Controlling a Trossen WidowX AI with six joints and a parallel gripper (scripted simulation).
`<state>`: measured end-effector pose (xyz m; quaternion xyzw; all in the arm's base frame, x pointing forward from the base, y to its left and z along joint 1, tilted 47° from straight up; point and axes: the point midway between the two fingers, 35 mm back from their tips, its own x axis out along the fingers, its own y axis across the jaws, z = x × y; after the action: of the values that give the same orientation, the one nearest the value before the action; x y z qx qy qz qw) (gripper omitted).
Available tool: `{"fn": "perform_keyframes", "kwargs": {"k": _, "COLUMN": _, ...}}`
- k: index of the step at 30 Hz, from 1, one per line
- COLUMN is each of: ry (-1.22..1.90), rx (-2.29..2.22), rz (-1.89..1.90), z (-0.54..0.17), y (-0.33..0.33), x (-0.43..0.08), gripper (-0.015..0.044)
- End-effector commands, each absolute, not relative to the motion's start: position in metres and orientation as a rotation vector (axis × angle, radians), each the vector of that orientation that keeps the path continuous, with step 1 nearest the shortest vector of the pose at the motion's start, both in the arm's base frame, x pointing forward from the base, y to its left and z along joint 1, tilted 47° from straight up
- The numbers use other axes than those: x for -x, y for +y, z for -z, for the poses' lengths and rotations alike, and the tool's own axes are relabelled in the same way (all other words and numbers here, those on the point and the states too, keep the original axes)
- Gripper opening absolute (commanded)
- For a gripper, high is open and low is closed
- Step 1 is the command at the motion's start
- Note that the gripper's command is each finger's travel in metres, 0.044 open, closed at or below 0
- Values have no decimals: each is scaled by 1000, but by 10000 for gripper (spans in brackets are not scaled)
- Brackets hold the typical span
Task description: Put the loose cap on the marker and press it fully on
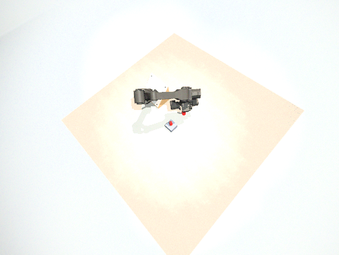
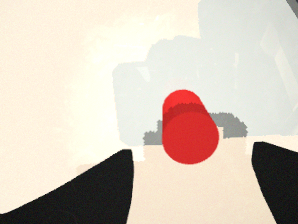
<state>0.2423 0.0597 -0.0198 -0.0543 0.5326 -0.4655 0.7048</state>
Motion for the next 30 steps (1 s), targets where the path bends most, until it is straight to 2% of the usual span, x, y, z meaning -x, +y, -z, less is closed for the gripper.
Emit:
{"fn": "perform_keyframes", "kwargs": {"k": 1, "ry": 1186, "rx": 134, "rz": 1031, "z": 24, "y": 55, "x": -241, "gripper": 244}}
{"fn": "perform_keyframes", "kwargs": {"k": 30, "ry": 1185, "rx": 135, "rz": 1032, "z": 56, "y": 23, "x": -240, "gripper": 244}}
